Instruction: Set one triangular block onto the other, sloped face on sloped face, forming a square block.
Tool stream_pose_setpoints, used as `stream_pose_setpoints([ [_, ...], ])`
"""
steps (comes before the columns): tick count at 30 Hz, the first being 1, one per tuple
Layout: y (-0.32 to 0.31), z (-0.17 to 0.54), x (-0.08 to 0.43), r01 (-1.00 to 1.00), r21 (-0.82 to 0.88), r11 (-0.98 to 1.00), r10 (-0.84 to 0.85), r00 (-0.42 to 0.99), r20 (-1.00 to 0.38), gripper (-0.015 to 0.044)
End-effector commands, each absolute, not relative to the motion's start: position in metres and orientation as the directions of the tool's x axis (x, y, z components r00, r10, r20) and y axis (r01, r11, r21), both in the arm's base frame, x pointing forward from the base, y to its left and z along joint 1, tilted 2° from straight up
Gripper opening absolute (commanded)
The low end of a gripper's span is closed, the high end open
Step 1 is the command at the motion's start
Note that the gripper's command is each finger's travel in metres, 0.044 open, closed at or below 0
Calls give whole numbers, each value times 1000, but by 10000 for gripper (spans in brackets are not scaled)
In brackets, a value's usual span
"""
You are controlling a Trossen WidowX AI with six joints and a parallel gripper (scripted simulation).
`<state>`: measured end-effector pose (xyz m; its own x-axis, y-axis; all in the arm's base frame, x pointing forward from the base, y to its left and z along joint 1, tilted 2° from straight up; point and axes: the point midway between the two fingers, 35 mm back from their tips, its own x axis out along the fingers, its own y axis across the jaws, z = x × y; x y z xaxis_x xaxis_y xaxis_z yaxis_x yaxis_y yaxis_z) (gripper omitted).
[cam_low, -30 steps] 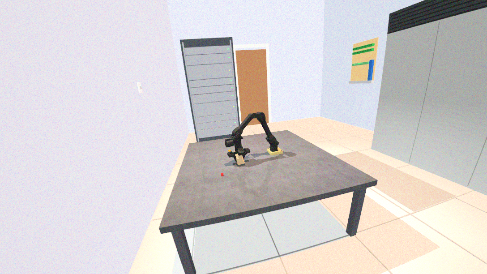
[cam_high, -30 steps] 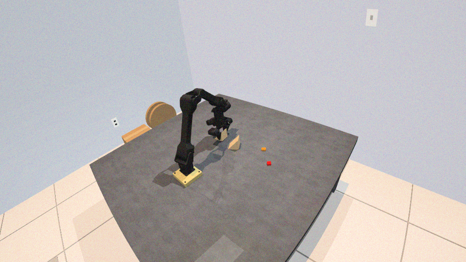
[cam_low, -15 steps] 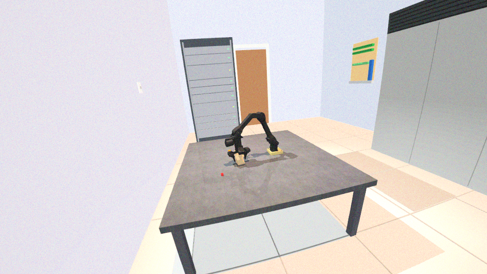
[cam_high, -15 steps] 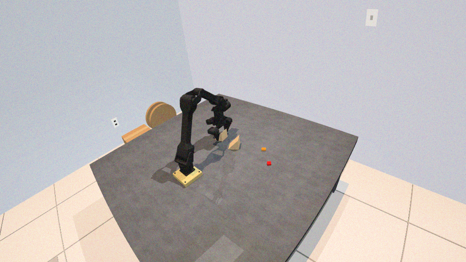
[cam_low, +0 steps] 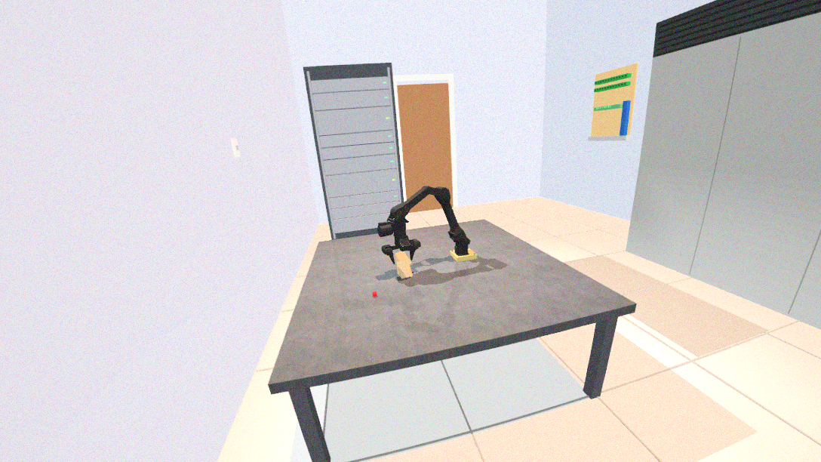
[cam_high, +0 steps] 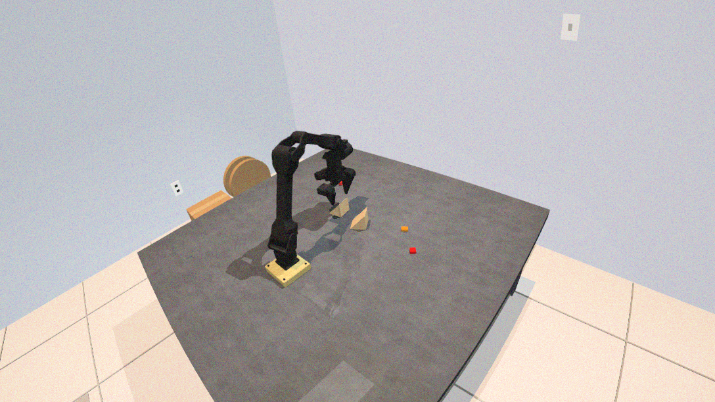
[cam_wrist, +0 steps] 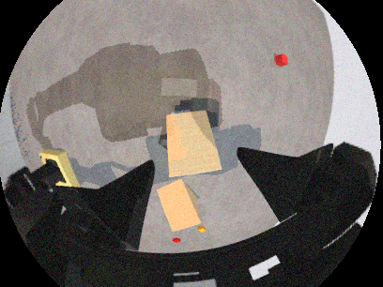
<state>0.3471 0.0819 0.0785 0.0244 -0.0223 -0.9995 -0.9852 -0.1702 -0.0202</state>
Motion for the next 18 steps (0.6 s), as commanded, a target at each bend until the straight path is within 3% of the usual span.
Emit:
stream_pose_setpoints([
  [1,72,83,349,-986,-5,-165,43,-2,-999,440],
  [8,31,111,352,-985,-19,-170,373,-47,-927,440],
  [18,31,110,353,-985,-21,-170,381,-46,-923,440],
])
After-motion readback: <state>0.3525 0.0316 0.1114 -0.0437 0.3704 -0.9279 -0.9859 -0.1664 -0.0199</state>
